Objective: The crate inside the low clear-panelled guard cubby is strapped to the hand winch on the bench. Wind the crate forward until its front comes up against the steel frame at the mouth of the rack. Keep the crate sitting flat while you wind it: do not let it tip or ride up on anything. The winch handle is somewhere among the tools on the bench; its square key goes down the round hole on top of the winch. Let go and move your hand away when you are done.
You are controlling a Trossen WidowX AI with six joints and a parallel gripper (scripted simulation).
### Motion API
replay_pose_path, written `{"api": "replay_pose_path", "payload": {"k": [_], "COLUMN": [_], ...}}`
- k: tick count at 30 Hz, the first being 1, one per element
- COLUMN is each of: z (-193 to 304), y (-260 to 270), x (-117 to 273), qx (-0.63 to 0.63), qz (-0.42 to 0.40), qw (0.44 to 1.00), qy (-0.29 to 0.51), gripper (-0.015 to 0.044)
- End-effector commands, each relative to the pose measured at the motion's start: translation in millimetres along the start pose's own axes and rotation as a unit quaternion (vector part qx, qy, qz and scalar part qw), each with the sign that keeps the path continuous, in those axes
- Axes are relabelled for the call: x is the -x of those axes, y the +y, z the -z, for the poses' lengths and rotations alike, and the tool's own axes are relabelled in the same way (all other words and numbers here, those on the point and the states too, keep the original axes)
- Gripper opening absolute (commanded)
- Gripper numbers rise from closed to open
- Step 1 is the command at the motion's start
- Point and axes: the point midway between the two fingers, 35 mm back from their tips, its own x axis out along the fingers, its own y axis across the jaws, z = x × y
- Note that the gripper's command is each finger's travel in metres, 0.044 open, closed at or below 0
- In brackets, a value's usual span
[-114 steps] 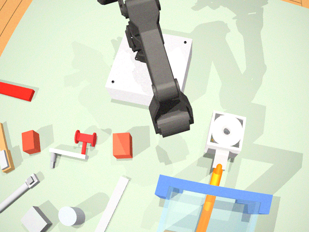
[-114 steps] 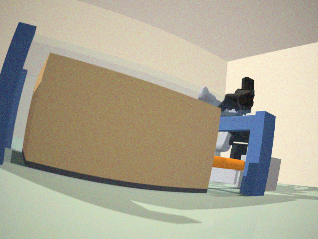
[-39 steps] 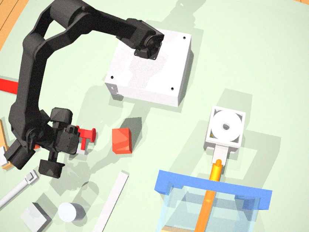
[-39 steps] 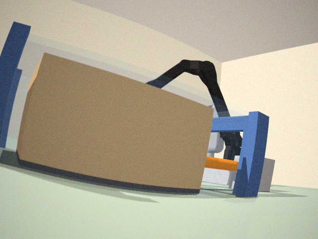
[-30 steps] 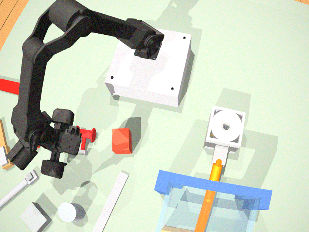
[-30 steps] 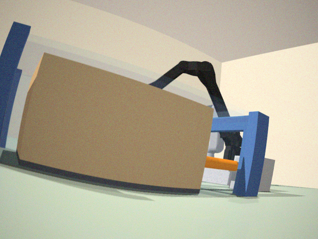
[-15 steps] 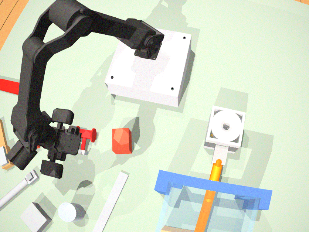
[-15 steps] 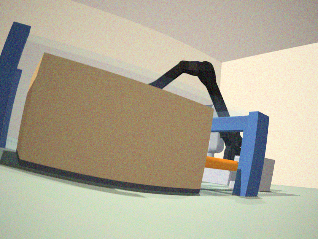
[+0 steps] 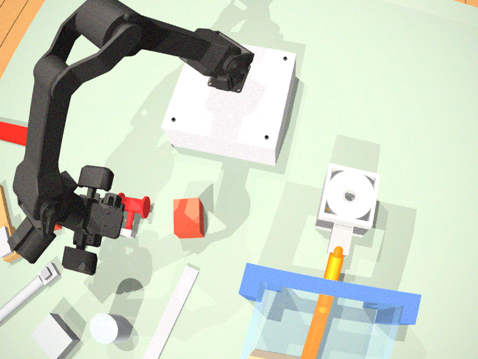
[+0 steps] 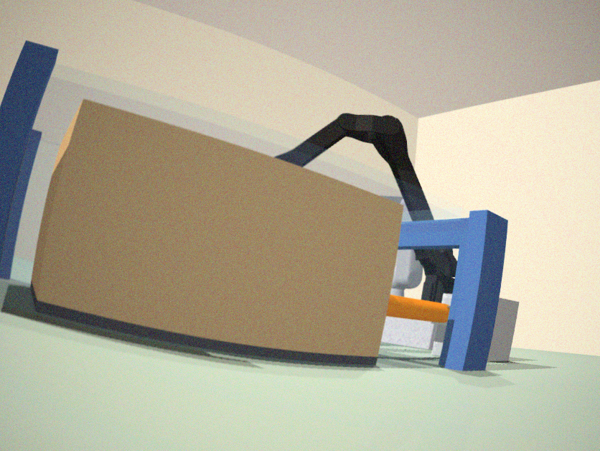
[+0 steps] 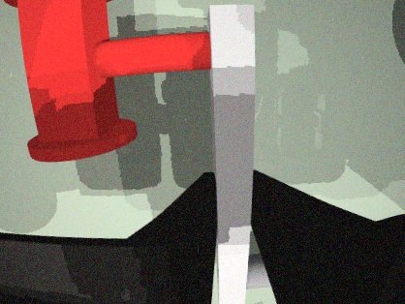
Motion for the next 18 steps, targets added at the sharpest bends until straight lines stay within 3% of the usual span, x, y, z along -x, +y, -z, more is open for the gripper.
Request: {"api": "replay_pose_path", "payload": {"k": [1,8,18], "z": [6,-1,-12], "y": [-9,0,-9], "x": [45,146,150], "qx": [0.001,0.001,-0.013], "qz": [0.012,0.01,0.024], "qw": [1.0,1.0,1.0], "qy": [0.008,0.009,0.014], "gripper": [0.0,0.0,0.0]}}
